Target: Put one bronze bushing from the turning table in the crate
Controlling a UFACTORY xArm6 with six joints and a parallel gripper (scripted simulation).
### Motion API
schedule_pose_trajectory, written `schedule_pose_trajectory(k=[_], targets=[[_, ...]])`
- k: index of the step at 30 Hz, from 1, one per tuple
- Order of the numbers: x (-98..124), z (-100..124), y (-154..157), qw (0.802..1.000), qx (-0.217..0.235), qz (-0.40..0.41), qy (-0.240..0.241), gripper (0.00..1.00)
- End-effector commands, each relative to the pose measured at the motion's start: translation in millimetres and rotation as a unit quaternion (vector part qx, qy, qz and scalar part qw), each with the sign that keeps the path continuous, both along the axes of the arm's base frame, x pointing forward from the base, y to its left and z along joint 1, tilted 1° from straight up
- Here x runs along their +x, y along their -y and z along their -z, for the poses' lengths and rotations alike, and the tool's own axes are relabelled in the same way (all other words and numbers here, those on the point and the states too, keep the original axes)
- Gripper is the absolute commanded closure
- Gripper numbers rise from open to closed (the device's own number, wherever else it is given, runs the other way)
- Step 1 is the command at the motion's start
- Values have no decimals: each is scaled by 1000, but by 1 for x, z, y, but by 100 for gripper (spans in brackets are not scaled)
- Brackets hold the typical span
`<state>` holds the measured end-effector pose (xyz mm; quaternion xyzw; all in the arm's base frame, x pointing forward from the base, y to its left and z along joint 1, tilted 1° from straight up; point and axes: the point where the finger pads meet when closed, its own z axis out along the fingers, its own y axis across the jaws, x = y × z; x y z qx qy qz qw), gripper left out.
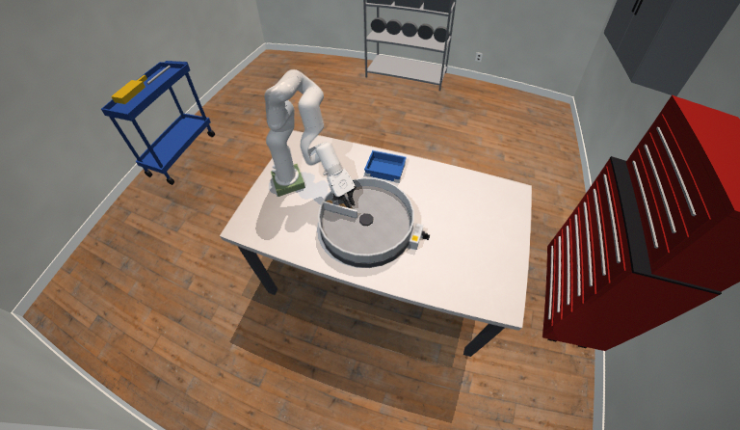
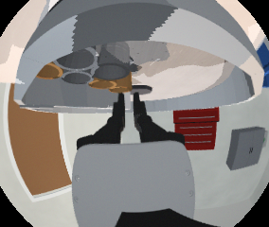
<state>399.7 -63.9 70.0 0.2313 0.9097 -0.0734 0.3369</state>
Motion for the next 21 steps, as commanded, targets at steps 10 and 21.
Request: schedule_pose_trajectory(k=[10, 21], targets=[[1, 0, 0, 1000, 0, 0, 2, 86], [1, 12, 0, 1000, 0, 0, 2, 86]])
